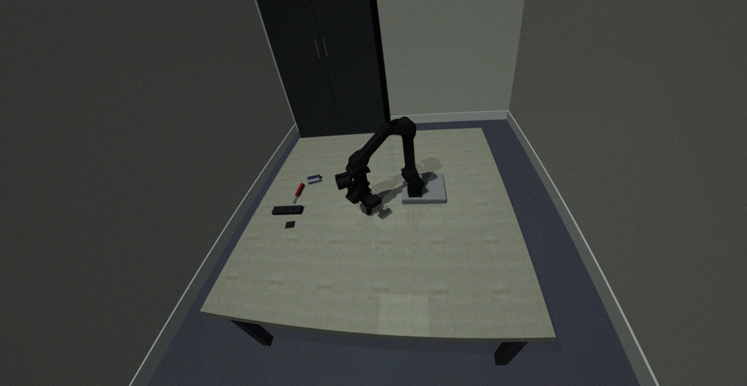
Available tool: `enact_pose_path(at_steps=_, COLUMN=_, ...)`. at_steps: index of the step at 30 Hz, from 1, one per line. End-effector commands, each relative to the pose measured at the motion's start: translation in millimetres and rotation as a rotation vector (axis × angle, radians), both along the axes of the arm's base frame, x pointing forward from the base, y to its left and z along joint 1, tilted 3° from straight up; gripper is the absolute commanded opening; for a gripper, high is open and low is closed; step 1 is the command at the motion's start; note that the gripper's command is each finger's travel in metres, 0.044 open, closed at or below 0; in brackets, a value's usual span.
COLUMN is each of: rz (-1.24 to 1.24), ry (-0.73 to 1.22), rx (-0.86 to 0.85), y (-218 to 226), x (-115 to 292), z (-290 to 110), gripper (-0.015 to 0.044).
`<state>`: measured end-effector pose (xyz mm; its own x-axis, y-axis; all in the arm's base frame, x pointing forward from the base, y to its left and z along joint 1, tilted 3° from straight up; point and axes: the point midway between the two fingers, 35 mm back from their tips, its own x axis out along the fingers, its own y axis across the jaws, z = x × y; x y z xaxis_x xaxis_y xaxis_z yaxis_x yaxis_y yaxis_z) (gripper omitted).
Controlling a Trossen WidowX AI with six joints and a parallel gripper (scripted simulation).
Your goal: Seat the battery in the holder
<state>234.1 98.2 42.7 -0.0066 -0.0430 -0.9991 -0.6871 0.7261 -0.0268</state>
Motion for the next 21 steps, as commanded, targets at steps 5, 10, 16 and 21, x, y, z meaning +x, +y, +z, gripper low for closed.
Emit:
enact_pose_path(at_steps=5, rz=-0.002, ry=0.0, rx=0.004, y=9.8, x=-9.9, z=-0.7, gripper=0.0)
enact_pose_path(at_steps=10, rz=-0.002, ry=0.001, rx=0.004, y=15.2, x=-16.0, z=-1.1, gripper=0.0)
enact_pose_path(at_steps=16, rz=-0.002, ry=0.002, rx=0.005, y=20.7, x=-22.5, z=-1.4, gripper=0.0)
enact_pose_path(at_steps=21, rz=0.001, ry=0.003, rx=0.001, y=20.3, x=-19.8, z=8.7, gripper=0.0)
